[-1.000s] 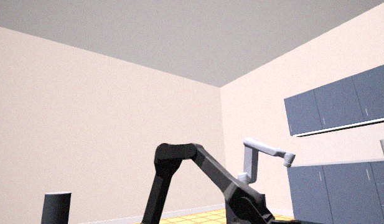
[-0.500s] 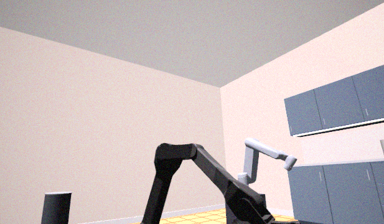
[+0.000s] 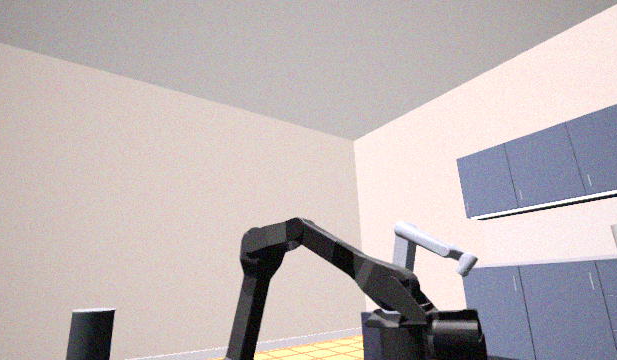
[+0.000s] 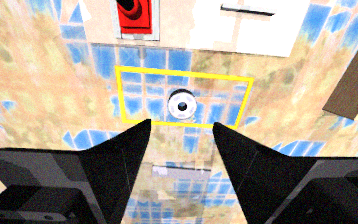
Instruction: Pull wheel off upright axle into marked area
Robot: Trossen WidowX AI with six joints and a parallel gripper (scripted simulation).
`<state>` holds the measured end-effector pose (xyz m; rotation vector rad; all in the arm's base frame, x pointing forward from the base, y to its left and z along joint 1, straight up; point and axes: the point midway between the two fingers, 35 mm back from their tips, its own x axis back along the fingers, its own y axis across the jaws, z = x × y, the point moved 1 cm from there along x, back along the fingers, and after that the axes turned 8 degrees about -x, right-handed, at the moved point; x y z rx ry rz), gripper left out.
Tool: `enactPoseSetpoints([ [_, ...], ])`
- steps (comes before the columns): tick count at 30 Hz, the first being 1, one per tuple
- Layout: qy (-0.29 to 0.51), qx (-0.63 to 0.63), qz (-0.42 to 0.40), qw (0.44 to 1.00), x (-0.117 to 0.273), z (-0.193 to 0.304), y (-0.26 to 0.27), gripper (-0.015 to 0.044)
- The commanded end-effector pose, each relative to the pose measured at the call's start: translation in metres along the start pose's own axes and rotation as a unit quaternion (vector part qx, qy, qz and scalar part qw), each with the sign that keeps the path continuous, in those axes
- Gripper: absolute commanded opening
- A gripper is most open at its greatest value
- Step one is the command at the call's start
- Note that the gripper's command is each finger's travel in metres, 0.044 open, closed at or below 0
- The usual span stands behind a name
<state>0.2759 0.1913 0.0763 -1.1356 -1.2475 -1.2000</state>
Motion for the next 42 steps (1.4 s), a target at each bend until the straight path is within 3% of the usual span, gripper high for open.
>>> enactPoseSetpoints([
  [1,0.000,0.000,0.000,1.000,0.001,-0.001,-0.001,0.0326],
  [6,-0.001,-0.001,0.003,1.000,0.023,-0.017,-0.027,0.0440],
  [14,-0.002,-0.002,0.008,1.000,0.051,-0.046,-0.075,0.0440],
  [42,-0.002,-0.002,0.008,1.000,0.052,-0.047,-0.076,0.0440],
])
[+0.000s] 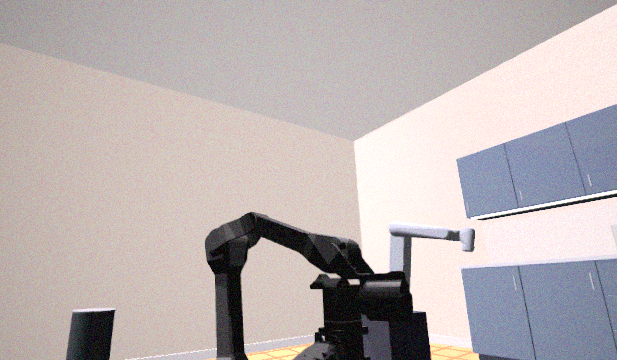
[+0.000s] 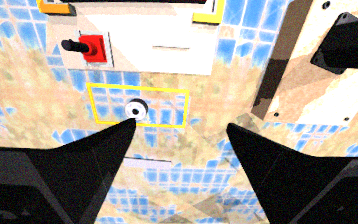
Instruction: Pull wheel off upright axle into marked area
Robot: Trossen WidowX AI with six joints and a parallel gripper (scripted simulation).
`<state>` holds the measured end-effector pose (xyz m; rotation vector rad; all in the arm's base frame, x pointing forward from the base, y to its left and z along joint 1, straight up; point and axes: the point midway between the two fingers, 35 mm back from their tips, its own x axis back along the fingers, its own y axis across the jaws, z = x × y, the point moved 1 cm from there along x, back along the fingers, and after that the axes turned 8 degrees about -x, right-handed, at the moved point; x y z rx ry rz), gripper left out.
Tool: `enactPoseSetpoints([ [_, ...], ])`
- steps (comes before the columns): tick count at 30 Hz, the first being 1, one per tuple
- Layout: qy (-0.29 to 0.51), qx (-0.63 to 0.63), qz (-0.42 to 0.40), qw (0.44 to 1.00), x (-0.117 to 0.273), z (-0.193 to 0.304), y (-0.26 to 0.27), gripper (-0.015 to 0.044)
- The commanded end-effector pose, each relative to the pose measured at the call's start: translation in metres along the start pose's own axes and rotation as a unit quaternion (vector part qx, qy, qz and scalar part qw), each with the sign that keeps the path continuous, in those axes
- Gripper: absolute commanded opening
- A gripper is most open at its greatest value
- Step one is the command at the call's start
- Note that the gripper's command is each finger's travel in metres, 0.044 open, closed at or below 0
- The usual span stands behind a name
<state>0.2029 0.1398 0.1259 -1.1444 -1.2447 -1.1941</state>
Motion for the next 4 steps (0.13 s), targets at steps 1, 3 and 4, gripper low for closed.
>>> enactPoseSetpoints([
  [1,0.000,-0.001,0.004,1.000,-0.0013,-0.0006,-0.0020,0.0440],
  [3,0.000,-0.001,0.004,1.000,-0.0013,-0.0006,-0.0020,0.0440],
  [4,0.000,-0.001,0.004,1.000,-0.0013,-0.0006,-0.0020,0.0440],
])
